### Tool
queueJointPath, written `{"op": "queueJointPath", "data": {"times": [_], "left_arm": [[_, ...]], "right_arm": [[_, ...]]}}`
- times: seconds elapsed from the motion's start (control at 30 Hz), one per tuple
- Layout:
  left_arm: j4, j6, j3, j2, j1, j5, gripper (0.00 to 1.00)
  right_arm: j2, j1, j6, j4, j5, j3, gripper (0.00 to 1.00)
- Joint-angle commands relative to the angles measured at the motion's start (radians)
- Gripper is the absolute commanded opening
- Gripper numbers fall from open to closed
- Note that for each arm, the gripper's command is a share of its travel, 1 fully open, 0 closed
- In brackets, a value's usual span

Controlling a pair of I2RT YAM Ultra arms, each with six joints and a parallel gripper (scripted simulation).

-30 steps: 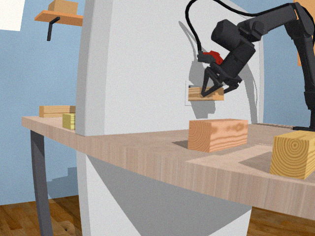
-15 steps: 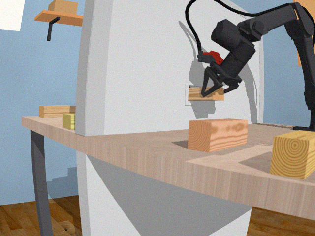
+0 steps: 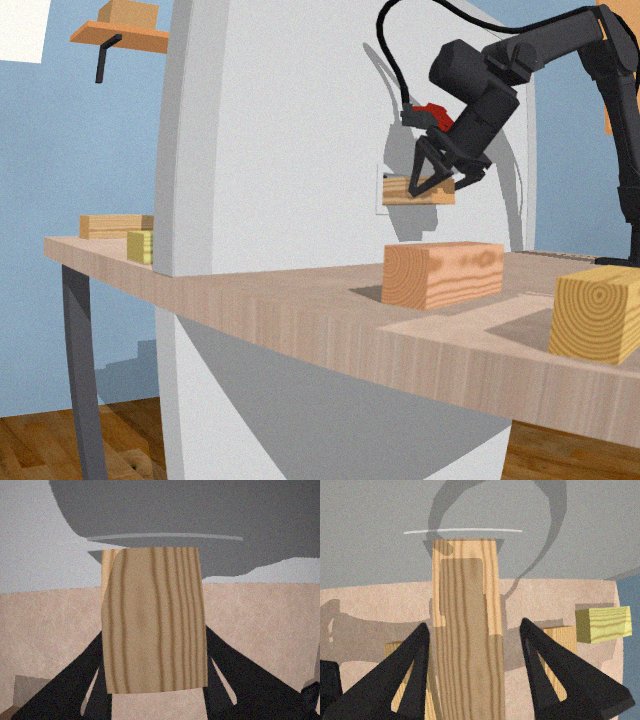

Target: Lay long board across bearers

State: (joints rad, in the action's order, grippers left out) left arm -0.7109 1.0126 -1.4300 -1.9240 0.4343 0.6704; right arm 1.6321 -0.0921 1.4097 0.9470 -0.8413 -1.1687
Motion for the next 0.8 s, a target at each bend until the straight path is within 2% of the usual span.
{"op": "queueJointPath", "data": {"times": [0.0, 0.03, 0.2, 0.27, 0.6, 0.63, 0.77], "left_arm": [[0.028, -0.009, -0.049, 0.011, 0.017, 0.046, 0.0], [0.028, -0.009, -0.049, 0.011, 0.017, 0.046, 0.0], [0.028, -0.009, -0.049, 0.011, 0.017, 0.046, 0.0], [0.028, -0.009, -0.049, 0.011, 0.017, 0.046, 0.0], [0.028, -0.009, -0.049, 0.011, 0.017, 0.046, 0.0], [0.028, -0.009, -0.049, 0.011, 0.017, 0.046, 0.0], [0.028, -0.009, -0.049, 0.011, 0.017, 0.046, 0.0]], "right_arm": [[-0.007, 0.011, 0.027, 0.056, -0.018, -0.036, 0.75], [0.029, 0.018, 0.026, 0.054, -0.018, -0.045, 0.75], [0.015, 0.014, 0.026, 0.057, -0.021, -0.045, 0.75], [0.046, 0.006, 0.027, 0.056, -0.024, -0.037, 0.75], [-0.009, 0.017, 0.027, 0.057, -0.026, -0.012, 0.75], [0.058, 0.008, 0.02, 0.061, -0.027, 0.02, 0.75], [-0.013, -0.008, 0.028, 0.055, -0.034, -0.044, 0.75]]}}
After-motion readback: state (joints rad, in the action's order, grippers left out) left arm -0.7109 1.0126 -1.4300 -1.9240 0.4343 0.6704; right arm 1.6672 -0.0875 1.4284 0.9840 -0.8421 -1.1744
